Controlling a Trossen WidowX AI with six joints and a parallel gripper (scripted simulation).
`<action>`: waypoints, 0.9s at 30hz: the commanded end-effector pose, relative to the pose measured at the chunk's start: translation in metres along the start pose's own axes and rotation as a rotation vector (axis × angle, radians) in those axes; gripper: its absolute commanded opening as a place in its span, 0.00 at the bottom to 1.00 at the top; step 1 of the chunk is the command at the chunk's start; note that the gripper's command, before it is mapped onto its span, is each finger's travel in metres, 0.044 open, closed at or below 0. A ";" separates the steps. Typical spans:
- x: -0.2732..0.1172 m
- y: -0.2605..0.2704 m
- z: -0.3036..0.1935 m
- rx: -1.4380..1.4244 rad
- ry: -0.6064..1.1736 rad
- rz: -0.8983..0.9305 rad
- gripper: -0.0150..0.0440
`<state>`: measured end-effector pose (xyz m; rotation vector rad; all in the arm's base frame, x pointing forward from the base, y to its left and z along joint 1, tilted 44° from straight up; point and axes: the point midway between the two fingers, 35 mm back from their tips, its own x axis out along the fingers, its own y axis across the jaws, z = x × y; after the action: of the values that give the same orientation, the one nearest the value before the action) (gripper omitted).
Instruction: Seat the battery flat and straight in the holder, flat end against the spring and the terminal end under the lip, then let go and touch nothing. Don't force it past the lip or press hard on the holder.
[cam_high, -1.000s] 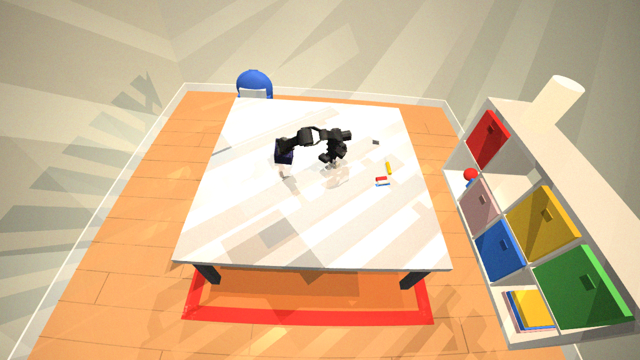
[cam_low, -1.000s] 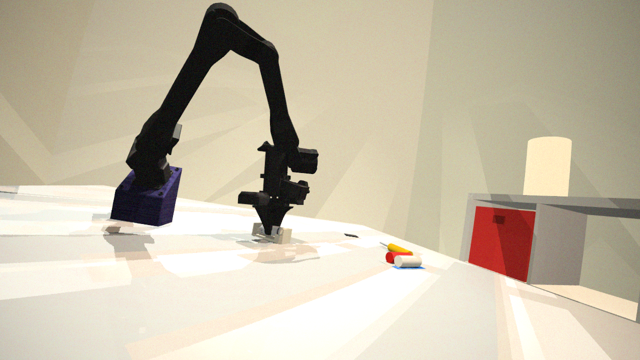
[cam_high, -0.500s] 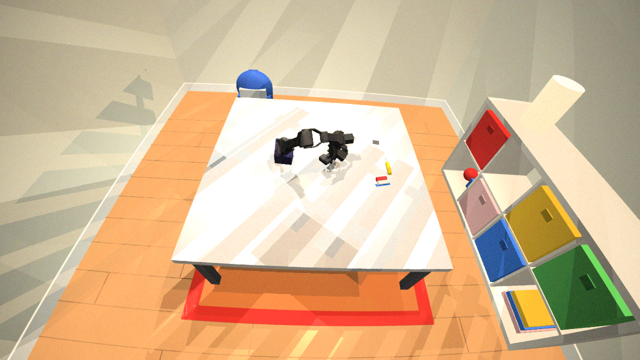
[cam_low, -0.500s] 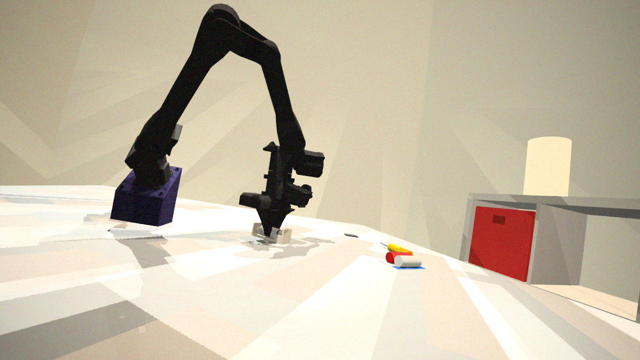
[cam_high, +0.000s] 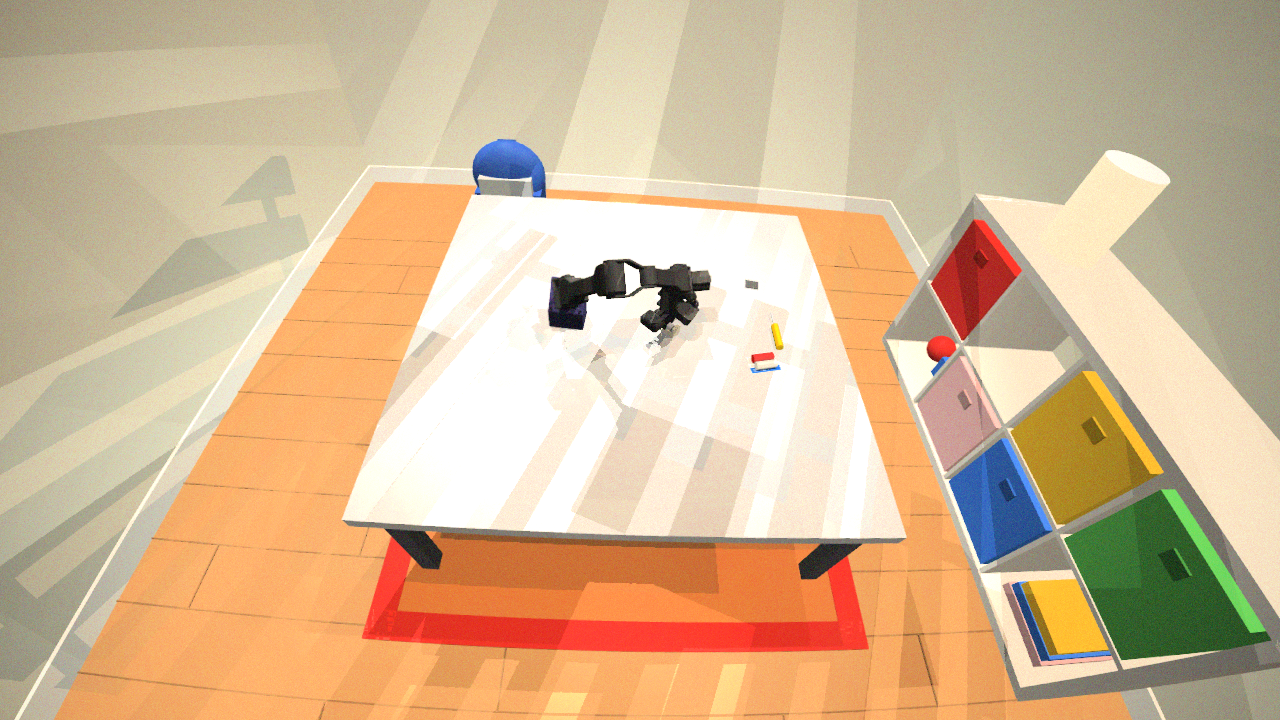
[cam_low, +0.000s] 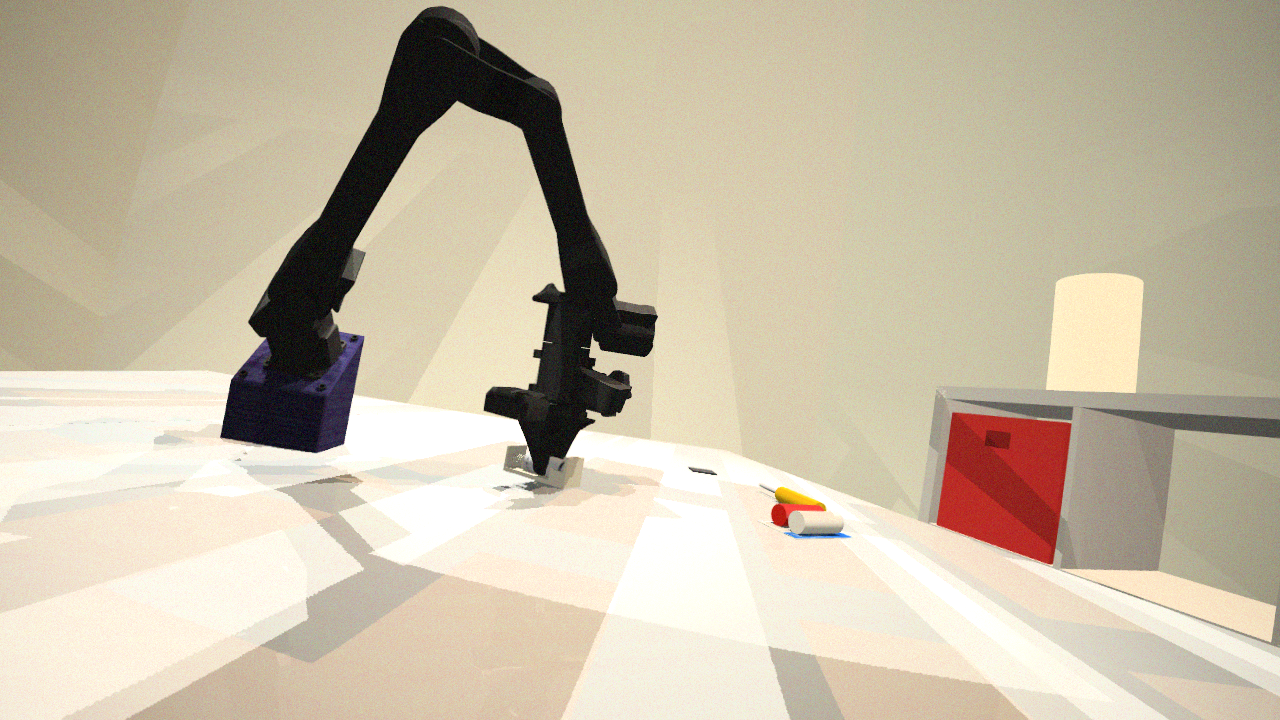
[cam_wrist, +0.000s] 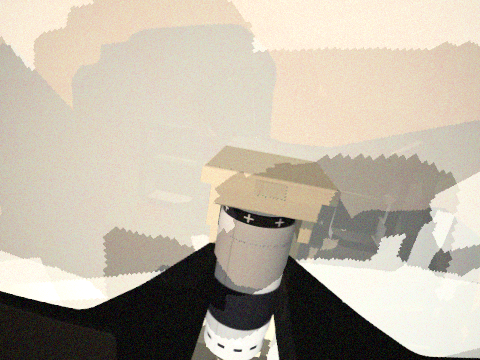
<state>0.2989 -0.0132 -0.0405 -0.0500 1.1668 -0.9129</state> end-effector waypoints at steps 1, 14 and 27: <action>0.000 -0.001 0.002 0.001 -0.006 0.000 0.39; 0.000 -0.001 0.002 0.001 -0.006 0.001 0.56; -0.015 0.001 0.000 0.002 -0.002 0.002 0.56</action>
<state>0.2970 -0.0061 -0.0327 -0.0590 1.1695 -0.9146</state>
